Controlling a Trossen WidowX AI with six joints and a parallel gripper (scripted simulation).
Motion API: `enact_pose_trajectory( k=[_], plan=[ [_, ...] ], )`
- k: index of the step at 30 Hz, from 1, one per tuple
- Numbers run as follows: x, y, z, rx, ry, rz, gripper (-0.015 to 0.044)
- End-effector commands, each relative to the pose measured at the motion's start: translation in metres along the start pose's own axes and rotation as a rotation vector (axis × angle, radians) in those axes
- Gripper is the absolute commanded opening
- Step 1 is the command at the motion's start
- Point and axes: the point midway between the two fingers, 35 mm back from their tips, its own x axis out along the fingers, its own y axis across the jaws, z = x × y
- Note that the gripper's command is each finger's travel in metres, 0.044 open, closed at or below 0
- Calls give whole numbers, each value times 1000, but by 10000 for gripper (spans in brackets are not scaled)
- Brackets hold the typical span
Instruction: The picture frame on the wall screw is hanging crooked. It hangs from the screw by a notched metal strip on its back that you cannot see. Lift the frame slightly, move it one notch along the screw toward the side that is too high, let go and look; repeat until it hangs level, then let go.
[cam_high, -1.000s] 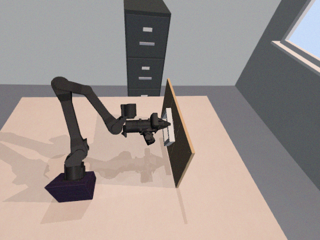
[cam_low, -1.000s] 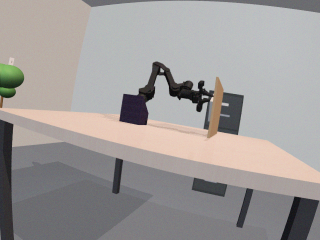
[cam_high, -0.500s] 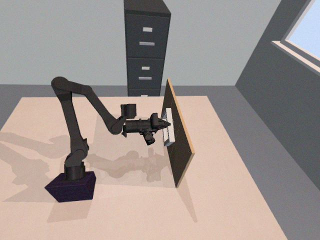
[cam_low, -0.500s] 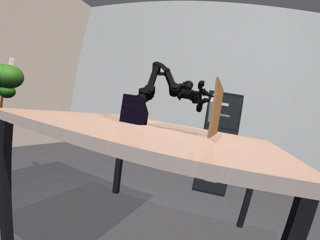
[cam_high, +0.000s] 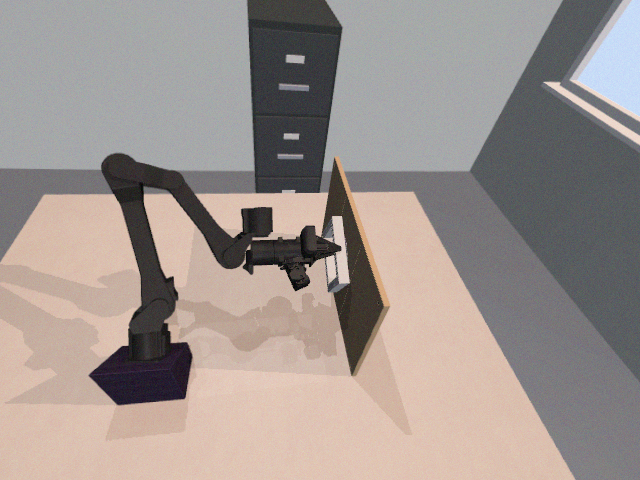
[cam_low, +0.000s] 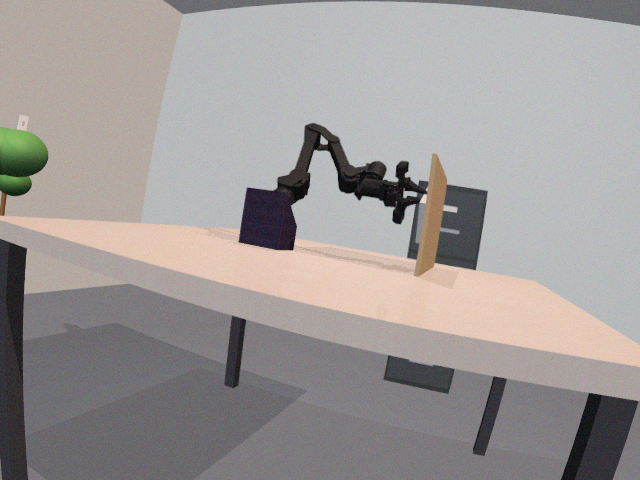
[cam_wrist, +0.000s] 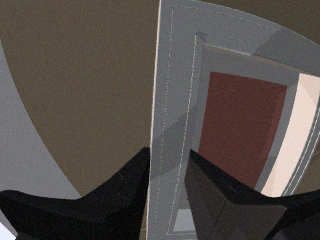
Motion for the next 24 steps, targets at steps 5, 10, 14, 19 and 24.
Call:
enact_pose_trajectory(
  k=[5,10,14,19,24],
  plan=[
    [0,4,-3,8,4,11,0],
    [0,3,-3,8,4,11,0],
    [0,3,-3,8,4,11,0],
    [0,4,-5,8,4,11,0],
    [0,5,-8,8,4,11,0]
  ],
)
